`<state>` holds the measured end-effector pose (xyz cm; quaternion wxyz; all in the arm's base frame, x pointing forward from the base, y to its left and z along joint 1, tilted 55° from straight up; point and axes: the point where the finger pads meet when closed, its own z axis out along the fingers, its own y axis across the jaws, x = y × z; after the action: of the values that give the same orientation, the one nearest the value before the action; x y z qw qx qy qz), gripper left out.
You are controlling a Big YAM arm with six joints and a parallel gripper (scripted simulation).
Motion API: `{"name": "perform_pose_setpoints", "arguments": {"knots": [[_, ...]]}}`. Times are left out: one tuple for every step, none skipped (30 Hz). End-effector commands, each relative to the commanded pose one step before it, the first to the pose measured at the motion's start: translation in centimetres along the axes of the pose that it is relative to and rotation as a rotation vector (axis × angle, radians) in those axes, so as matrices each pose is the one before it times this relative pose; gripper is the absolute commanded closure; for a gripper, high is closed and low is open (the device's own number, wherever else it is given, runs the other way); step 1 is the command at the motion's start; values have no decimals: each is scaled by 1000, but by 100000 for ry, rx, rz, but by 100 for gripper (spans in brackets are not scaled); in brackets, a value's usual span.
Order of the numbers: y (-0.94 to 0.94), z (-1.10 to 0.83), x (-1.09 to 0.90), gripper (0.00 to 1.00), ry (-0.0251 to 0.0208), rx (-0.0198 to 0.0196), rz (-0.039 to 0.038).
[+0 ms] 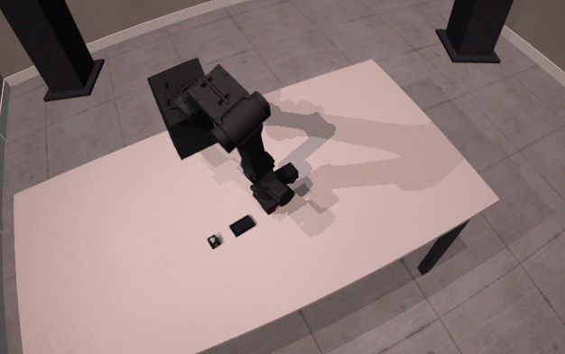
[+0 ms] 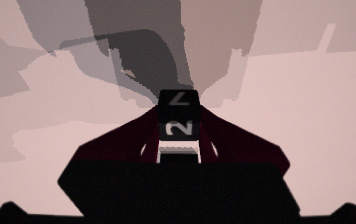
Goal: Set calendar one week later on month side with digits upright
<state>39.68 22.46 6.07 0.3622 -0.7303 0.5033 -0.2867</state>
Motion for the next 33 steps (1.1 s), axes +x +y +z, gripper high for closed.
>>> {"name": "perform_pose_setpoints", "arguments": {"knots": [[-112, -485, 687, 75, 386, 1567, 8], [0, 0, 0, 75, 0, 1, 0], [0, 0, 0, 75, 0, 0, 0], [0, 0, 0, 75, 0, 0, 0], [0, 0, 0, 75, 0, 0, 0], [0, 0, 0, 75, 0, 1, 0], [0, 0, 0, 75, 0, 0, 0], [0, 0, 0, 75, 0, 0, 0], [0, 0, 0, 75, 0, 0, 0], [0, 0, 0, 75, 0, 0, 0], [0, 0, 0, 75, 0, 0, 0], [1, 2, 0, 75, 0, -1, -1], [4, 10, -2, 75, 0, -9, -5], [17, 25, -4, 75, 4, -55, -21], [34, 44, -6, 75, 10, -109, -41], [0, 0, 0, 75, 0, 0, 0], [0, 0, 0, 75, 0, 0, 0], [50, 66, -8, 75, 22, -162, -47], [68, 88, -13, 75, 16, -219, -74], [85, 110, -15, 75, 28, -272, -79], [101, 131, -17, 75, 36, -322, -90], [115, 149, -19, 75, 40, -365, -102], [73, 138, -20, 75, 29, -269, -74], [-118, 53, -18, 75, -20, 192, 43], [-121, 55, -19, 75, -20, 197, 42], [-120, 55, -18, 75, -19, 196, 52], [-116, 53, -18, 75, -18, 190, 61], [-185, -47, 0, 75, -45, 434, 132], [-131, -92, 17, 75, -39, 382, 118], [40, -28, 17, 75, 1, -17, 5], [155, 75, 2, 75, 36, -355, -92], [144, 74, 0, 75, 36, -338, -101], [0, 0, 0, 75, 0, 0, 0]]}}
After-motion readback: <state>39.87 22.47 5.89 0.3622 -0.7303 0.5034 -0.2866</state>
